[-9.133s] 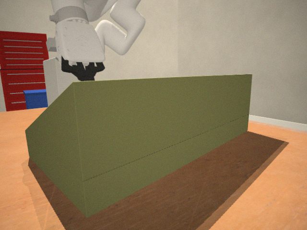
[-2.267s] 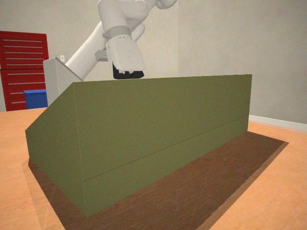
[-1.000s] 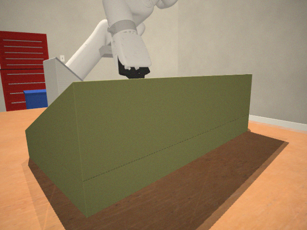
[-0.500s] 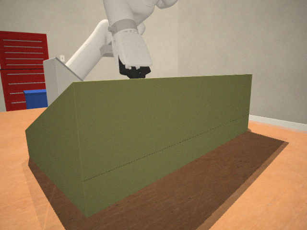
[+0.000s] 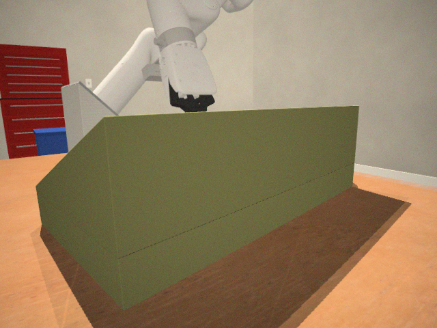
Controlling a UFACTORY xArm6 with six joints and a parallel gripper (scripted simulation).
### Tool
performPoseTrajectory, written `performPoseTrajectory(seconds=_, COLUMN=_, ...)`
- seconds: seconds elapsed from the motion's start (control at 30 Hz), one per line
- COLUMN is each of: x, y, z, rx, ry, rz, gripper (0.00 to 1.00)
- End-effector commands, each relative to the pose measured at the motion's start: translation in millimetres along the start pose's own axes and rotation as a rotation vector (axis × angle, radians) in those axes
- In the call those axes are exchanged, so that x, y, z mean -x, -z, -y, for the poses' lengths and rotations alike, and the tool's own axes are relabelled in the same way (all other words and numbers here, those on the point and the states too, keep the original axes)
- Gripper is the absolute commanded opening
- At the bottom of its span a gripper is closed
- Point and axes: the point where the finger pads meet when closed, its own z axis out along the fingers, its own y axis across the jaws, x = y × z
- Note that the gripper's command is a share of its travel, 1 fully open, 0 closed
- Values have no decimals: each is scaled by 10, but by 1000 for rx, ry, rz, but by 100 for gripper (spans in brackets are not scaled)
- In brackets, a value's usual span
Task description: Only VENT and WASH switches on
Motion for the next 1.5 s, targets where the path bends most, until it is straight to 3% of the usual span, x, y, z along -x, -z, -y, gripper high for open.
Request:
performPoseTrajectory(seconds=0.0, x=13, y=6, z=1, rx=-1, ry=1, rz=3, gripper=0)
performPoseTrajectory(seconds=0.77, x=-120, y=50, z=2, rx=-1, ry=1, rz=3, gripper=0)
performPoseTrajectory(seconds=0.93, x=-121, y=258, z=1, rx=-1, ry=1, rz=3, gripper=0)
performPoseTrajectory(seconds=1.2, x=-122, y=802, z=1, rx=-1, ry=1, rz=3, gripper=0)
performPoseTrajectory(seconds=1.27, x=-122, y=802, z=1, rx=-1, ry=1, rz=3, gripper=0)
performPoseTrajectory(seconds=1.47, x=-123, y=1107, z=1, rx=-1, ry=1, rz=3, gripper=0)
